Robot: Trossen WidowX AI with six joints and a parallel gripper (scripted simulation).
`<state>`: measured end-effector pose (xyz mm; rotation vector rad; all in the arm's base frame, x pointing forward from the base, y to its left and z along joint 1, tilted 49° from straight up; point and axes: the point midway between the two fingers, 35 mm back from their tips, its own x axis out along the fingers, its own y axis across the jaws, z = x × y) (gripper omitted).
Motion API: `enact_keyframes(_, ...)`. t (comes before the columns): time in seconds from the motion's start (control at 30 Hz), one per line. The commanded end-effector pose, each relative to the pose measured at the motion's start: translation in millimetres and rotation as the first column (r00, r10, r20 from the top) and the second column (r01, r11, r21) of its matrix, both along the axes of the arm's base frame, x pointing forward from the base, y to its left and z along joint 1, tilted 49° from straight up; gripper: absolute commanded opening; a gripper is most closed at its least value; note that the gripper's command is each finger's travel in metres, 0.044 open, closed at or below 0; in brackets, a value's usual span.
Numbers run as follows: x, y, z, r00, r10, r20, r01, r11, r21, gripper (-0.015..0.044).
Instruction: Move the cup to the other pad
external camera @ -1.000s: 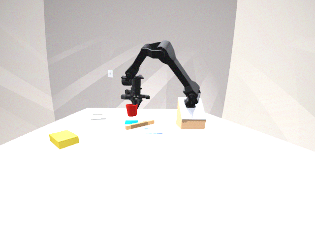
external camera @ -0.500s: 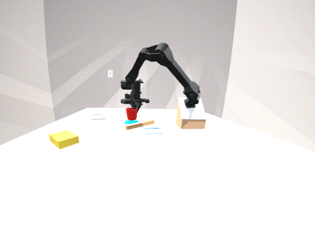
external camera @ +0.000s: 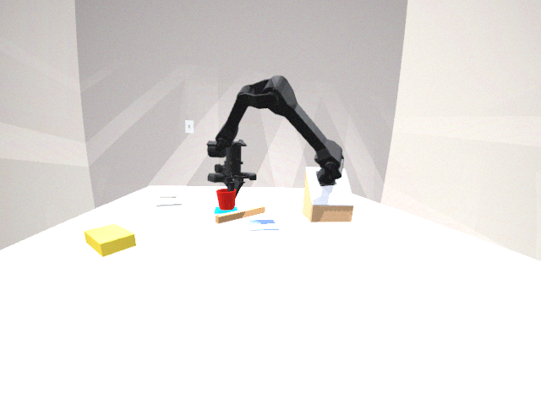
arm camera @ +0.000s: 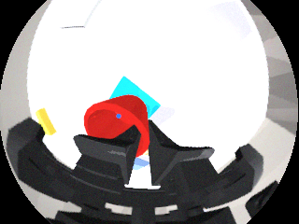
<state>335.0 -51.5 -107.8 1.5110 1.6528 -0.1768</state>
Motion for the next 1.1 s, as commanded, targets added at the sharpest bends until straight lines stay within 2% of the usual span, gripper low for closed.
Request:
enact_keyframes(0.0, 0.1, -0.3, 0.3, 1.000, 0.001, 0.001, -0.001, 1.000, 0.000, 0.0000)
enact_keyframes(0.1, 0.1, -0.3, 0.3, 1.000, 0.001, 0.001, -0.001, 1.000, 0.000, 0.0000)
enact_keyframes(0.27, 0.1, -0.3, 0.3, 1.000, 0.001, 0.001, -0.001, 1.000, 0.000, 0.0128)
enact_keyframes(1.07, -2.1, -23.4, 19.5, 1.000, -0.001, -0.001, 0.001, 1.000, -0.001, 0.0128)
